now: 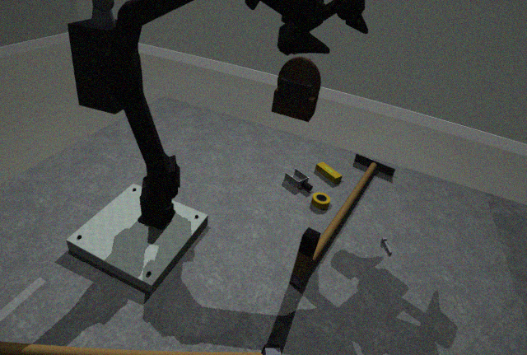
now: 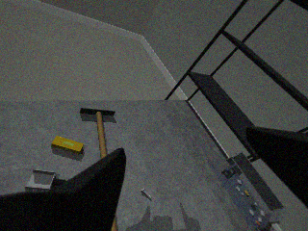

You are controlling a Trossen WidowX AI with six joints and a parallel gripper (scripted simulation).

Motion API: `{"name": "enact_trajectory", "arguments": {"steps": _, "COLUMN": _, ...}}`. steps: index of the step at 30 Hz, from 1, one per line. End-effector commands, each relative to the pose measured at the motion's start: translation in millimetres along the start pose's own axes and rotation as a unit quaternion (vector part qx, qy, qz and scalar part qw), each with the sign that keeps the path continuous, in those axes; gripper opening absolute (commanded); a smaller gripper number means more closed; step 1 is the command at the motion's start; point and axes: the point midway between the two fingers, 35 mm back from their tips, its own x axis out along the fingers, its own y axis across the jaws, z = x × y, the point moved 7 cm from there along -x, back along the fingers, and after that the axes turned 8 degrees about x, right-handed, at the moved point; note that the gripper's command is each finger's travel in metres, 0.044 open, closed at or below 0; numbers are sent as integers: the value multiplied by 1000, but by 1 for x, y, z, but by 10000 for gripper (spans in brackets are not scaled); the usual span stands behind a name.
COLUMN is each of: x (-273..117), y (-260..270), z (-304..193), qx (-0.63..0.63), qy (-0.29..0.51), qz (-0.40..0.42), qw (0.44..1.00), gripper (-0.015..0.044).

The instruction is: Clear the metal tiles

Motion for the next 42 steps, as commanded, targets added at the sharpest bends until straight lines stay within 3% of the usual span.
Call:
{"name": "enact_trajectory", "arguments": {"steps": 1, "x": -6, "y": 12, "z": 1, "qx": 29, "qy": 0, "qz": 3, "qw": 1000, "gripper": 440}}
{"name": "enact_trajectory", "arguments": {"steps": 42, "x": -74, "y": 108, "z": -13, "qx": 334, "qy": -30, "qz": 46, "qw": 941, "gripper": 440}}
